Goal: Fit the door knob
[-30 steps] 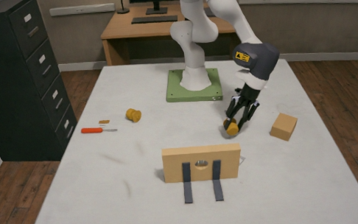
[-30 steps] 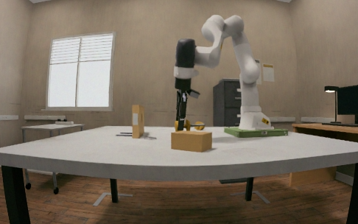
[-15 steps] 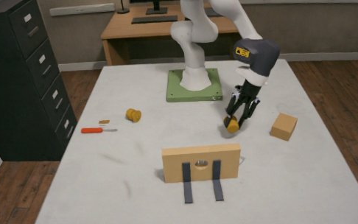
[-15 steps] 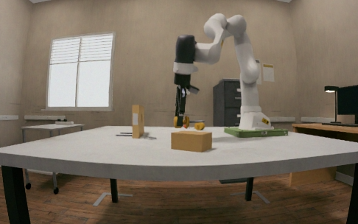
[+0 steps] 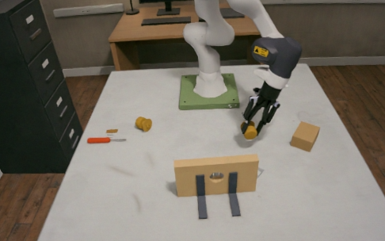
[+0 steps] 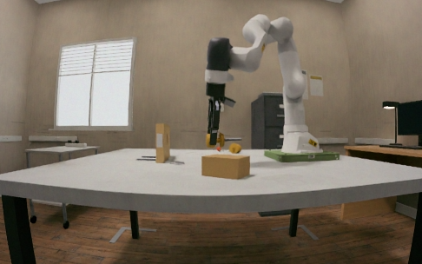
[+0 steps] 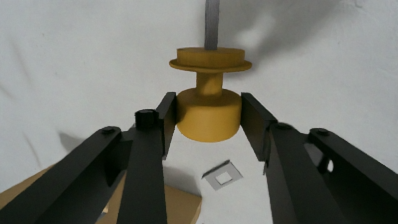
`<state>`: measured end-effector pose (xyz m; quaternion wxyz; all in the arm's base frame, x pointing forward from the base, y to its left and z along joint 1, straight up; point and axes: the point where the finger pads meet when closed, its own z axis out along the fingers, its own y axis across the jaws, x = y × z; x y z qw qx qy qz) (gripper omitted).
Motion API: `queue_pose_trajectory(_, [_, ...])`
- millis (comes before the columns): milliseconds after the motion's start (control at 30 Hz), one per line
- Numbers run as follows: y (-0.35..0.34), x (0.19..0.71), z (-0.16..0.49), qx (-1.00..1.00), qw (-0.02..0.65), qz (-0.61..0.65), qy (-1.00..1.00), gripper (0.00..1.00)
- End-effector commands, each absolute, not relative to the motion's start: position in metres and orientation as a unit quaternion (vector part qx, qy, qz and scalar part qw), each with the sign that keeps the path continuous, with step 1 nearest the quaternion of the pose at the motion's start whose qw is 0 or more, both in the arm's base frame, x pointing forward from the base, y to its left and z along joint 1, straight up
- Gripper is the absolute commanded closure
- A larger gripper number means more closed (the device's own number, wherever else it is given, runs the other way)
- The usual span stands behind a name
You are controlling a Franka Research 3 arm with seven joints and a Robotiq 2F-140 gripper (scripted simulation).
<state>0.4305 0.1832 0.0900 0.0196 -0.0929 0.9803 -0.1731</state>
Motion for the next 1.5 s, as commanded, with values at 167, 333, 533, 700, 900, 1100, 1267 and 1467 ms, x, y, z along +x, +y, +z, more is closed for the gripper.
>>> queue_pose_trajectory(167, [0.182, 0.429, 0.091, -0.101, 0.015, -0.175, 0.979, 0.58])
queue_pose_trajectory(333, [0.182, 0.429, 0.091, -0.101, 0.015, -0.175, 0.979, 0.58])
queue_pose_trajectory(533, [0.181, 0.429, 0.091, -0.131, 0.011, -0.173, 0.976, 0.58])
queue_pose_trajectory(700, [0.178, 0.431, 0.091, -0.255, -0.005, -0.167, 0.952, 0.58])
queue_pose_trajectory(900, [0.162, 0.438, 0.091, -0.286, -0.009, -0.165, 0.944, 0.58])
queue_pose_trajectory(1100, [0.160, 0.439, 0.091, -0.335, -0.016, -0.161, 0.928, 0.58])
queue_pose_trajectory(1267, [0.158, 0.441, 0.091, -0.414, -0.027, -0.157, 0.896, 0.58])
queue_pose_trajectory(1467, [0.141, 0.448, 0.092, -0.461, -0.033, -0.149, 0.874, 0.58])
